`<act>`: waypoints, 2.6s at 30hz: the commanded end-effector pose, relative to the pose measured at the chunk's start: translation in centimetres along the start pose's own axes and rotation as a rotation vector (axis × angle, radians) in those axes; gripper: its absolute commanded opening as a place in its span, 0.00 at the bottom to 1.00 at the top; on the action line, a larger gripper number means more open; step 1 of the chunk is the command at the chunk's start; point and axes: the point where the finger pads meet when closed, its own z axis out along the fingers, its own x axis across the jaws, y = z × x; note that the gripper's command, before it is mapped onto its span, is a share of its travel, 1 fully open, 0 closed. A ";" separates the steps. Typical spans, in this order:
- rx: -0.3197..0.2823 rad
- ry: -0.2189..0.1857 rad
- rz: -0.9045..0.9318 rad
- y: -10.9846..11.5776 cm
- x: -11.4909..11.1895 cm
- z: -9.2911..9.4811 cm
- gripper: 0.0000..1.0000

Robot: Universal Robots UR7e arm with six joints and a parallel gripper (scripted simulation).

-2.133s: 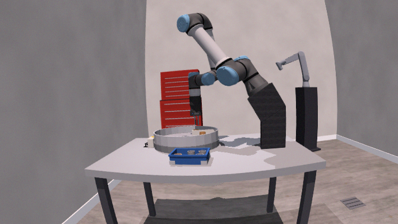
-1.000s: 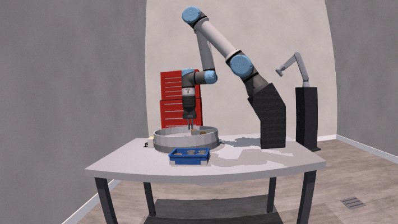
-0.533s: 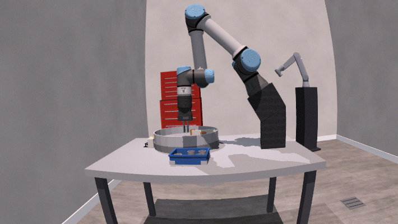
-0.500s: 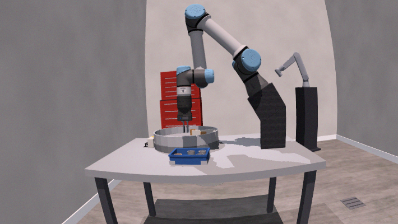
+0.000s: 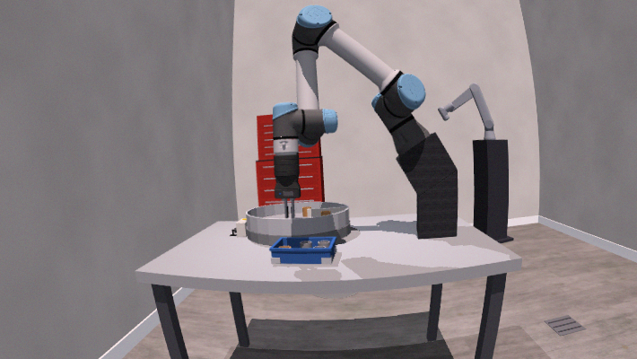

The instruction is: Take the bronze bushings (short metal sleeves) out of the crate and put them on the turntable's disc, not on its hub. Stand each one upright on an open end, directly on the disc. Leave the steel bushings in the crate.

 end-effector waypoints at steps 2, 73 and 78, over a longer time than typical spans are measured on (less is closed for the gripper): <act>0.018 0.010 0.013 1.8 -0.4 0.3 0.36; 0.018 0.013 0.015 2.1 -0.8 0.3 0.36; 0.018 0.013 0.015 2.1 -0.8 0.3 0.36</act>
